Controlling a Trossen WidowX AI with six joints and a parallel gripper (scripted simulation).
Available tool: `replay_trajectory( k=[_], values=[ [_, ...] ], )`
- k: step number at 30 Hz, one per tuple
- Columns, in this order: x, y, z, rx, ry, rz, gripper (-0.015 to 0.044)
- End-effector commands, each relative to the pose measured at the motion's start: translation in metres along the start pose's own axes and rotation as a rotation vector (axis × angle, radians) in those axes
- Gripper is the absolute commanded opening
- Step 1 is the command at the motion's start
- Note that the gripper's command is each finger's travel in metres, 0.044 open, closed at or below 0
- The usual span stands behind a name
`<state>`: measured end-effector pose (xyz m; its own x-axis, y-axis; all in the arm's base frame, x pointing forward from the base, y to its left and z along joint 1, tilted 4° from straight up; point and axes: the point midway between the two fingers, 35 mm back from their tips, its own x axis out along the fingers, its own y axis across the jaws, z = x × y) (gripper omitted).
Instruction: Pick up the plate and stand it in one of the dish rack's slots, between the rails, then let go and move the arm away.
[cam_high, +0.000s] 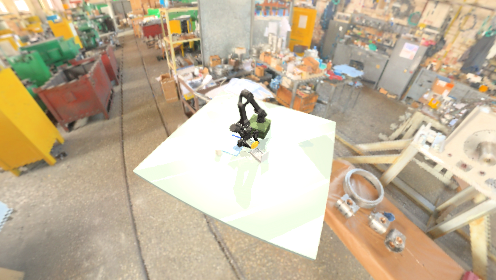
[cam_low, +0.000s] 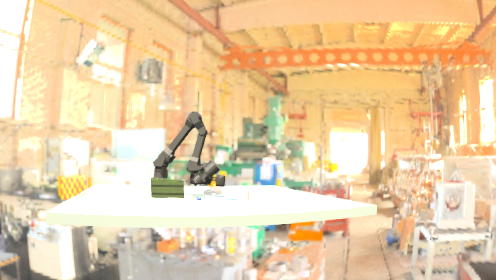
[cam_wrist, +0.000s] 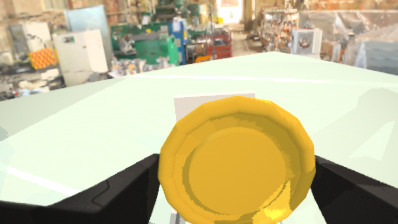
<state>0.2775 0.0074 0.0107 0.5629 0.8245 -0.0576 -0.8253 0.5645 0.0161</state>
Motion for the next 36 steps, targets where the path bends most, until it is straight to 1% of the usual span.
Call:
replay_trajectory(
  k=[1,18,24,36],
  values=[
    [0.003,0.001,-0.004,0.006,0.004,-0.001,0.0],
    [0.016,0.006,-0.008,-0.009,0.005,0.0,0.0],
    [0.018,0.002,-0.028,-0.056,-0.022,0.054,0.0],
    [0.018,0.003,-0.026,-0.037,-0.014,0.041,0.0]
  ],
)
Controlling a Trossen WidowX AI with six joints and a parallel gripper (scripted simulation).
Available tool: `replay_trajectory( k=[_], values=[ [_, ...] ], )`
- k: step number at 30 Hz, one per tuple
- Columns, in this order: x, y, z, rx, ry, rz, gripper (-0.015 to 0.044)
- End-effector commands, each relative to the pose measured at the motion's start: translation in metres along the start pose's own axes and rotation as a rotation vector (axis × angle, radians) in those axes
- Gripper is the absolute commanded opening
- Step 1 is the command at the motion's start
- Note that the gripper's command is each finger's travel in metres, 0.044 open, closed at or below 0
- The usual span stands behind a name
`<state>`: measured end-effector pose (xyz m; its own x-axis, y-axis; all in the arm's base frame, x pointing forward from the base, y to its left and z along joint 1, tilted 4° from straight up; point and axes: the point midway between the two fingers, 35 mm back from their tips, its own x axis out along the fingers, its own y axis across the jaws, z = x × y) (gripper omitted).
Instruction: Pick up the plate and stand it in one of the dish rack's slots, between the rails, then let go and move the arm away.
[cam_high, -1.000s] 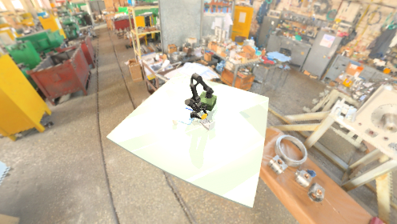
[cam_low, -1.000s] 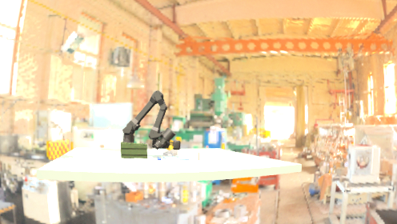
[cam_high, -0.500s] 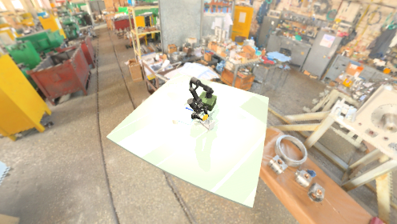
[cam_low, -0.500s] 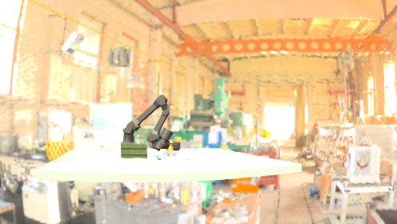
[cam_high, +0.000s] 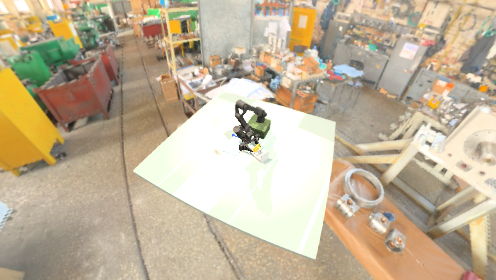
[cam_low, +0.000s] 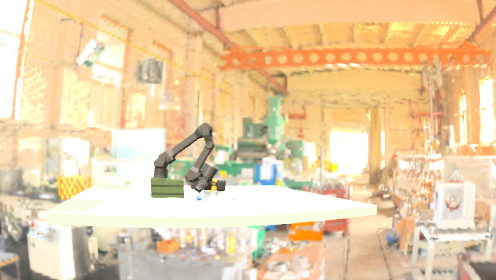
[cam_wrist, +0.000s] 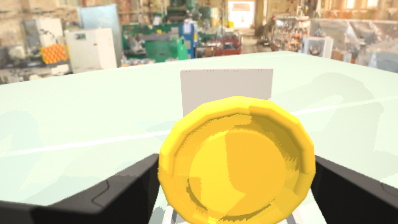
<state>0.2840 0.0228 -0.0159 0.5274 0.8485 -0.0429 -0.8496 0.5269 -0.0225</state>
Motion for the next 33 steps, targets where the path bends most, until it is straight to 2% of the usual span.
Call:
replay_trajectory(
  k=[1,3,18,29,33],
  values=[
    [0.0,0.0,0.0,0.004,0.001,-0.002,0.0],
    [0.0,0.0,0.0,0.004,0.001,-0.002,0.0],
    [0.0,0.0,0.0,0.0,0.0,0.0,0.0394],
    [0.005,-0.001,0.005,0.015,0.013,0.002,0.04],
    [0.003,-0.006,0.035,0.009,0.007,-0.003,0.04]
  ],
)
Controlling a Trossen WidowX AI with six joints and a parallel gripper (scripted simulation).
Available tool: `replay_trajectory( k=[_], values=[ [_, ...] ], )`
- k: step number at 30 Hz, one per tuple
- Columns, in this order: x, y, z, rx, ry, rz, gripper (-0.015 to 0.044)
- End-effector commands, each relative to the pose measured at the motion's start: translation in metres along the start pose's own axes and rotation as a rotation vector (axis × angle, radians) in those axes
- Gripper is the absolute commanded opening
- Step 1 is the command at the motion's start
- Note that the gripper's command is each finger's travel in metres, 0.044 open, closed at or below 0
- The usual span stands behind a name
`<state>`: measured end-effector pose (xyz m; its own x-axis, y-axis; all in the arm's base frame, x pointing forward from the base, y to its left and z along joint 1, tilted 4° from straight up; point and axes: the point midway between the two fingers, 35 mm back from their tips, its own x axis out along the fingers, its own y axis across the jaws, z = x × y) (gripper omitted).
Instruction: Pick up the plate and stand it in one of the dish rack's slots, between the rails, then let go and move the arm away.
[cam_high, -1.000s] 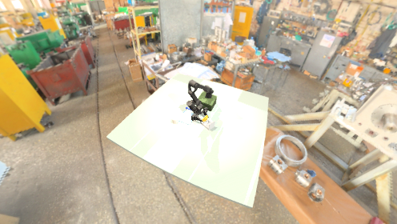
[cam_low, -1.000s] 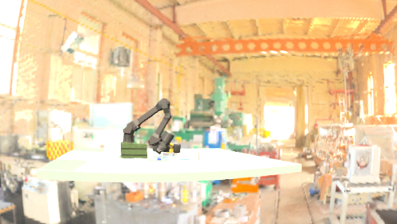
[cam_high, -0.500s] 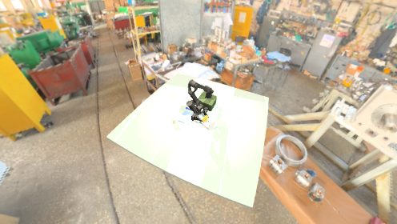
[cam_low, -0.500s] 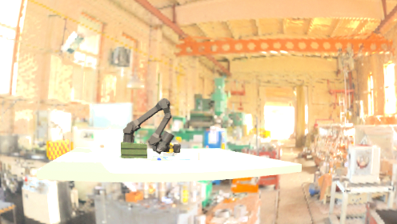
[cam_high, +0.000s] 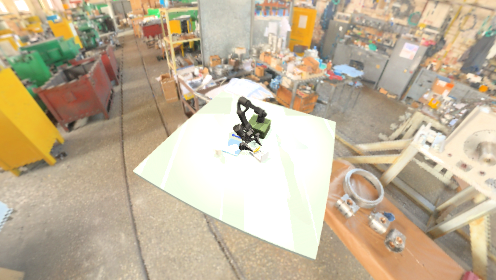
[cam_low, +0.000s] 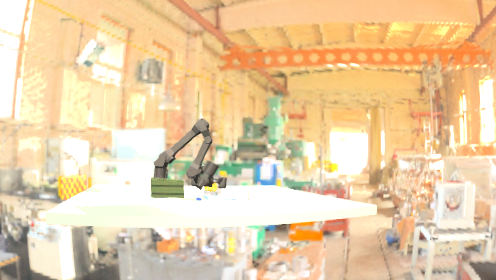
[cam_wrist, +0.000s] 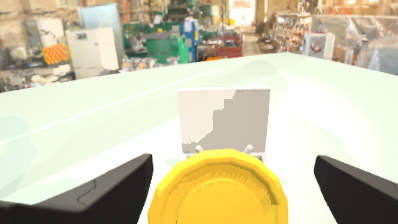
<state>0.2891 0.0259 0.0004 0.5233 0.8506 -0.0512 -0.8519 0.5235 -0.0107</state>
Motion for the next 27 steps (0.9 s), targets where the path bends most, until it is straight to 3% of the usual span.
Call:
replay_trajectory(
  k=[1,10,17,27],
  values=[
    [-0.003,-0.003,0.027,-0.006,-0.004,-0.01,0.04],
    [-0.011,0.0,0.099,-0.038,-0.028,-0.025,0.04],
    [-0.011,-0.009,0.101,-0.024,-0.023,-0.041,0.04],
    [-0.013,-0.067,0.099,0.2,0.089,-0.257,0.04]
  ],
)
